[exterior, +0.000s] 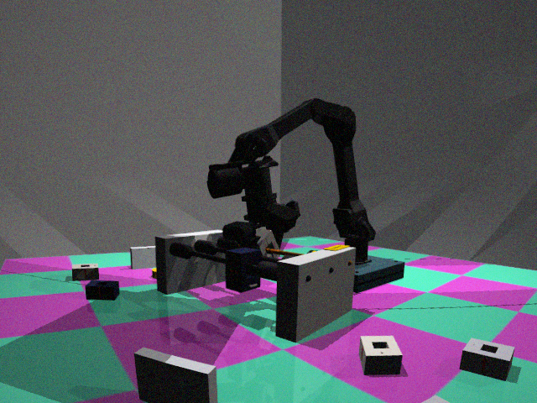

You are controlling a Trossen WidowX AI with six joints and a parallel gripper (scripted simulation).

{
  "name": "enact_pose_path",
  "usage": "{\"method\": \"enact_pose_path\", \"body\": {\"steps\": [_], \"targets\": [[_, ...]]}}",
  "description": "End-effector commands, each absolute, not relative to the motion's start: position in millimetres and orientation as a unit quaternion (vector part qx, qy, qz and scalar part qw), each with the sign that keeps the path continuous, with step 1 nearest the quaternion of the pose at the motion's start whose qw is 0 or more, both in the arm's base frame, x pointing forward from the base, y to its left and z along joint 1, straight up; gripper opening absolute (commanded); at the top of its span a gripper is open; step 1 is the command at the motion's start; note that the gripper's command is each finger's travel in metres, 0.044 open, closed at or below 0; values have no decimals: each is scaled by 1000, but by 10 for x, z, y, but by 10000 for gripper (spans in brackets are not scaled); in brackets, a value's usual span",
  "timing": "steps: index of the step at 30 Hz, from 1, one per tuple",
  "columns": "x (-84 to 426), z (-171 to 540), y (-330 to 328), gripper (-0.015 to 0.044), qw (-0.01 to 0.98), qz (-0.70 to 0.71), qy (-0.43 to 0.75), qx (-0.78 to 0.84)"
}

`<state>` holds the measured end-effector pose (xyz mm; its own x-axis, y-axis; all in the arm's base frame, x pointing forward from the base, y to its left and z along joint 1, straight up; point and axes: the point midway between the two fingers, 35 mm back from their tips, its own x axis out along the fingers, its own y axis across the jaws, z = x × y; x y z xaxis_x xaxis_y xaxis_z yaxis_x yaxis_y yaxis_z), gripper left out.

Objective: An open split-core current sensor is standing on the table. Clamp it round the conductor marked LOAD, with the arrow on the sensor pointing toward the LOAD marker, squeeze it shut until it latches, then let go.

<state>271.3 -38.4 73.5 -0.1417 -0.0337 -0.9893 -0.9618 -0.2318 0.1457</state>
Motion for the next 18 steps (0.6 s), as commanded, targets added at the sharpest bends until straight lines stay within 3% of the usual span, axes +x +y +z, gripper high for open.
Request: {"method": "enact_pose_path", "body": {"steps": [1,18], "targets": [[2700,817,-384,0,429,560,444,-552],[2758,816,-378,0,430,559,443,-554]]}}
